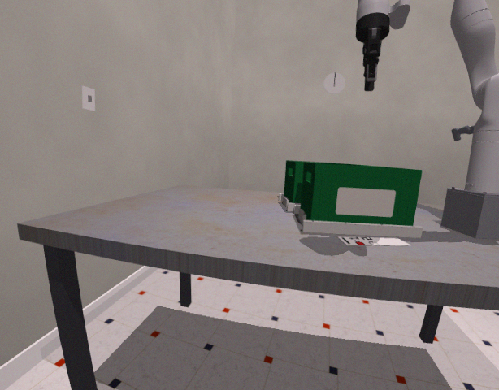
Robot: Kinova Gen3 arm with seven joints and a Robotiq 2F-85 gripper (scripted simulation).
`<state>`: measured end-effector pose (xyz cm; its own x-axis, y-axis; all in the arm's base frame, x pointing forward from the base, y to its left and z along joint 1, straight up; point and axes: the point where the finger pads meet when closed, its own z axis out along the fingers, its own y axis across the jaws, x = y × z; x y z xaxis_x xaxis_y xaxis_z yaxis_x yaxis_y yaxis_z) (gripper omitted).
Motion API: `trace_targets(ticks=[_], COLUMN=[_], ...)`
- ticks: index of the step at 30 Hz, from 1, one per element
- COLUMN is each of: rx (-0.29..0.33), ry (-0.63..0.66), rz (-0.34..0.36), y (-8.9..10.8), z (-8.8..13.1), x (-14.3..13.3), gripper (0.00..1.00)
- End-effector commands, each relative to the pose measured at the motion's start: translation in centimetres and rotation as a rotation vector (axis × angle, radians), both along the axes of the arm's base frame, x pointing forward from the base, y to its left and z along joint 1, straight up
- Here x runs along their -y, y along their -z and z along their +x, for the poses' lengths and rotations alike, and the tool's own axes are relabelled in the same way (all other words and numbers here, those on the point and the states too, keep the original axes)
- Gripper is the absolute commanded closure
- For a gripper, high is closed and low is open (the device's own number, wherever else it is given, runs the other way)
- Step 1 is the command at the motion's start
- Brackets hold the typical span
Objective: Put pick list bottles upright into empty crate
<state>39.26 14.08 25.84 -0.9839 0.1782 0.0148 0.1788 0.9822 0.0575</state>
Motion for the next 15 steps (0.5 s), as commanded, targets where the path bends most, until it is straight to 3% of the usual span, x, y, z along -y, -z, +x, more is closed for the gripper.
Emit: trace_targets(ticks=[1,15], rx=[0.0,-0.009], ry=[0.007,0.11], rz=[-0.003,-0.02], y=[0.0,0.0], z=[-0.3,-2.1], x=[-1.5,-7.2], gripper=[0.33,0.33])
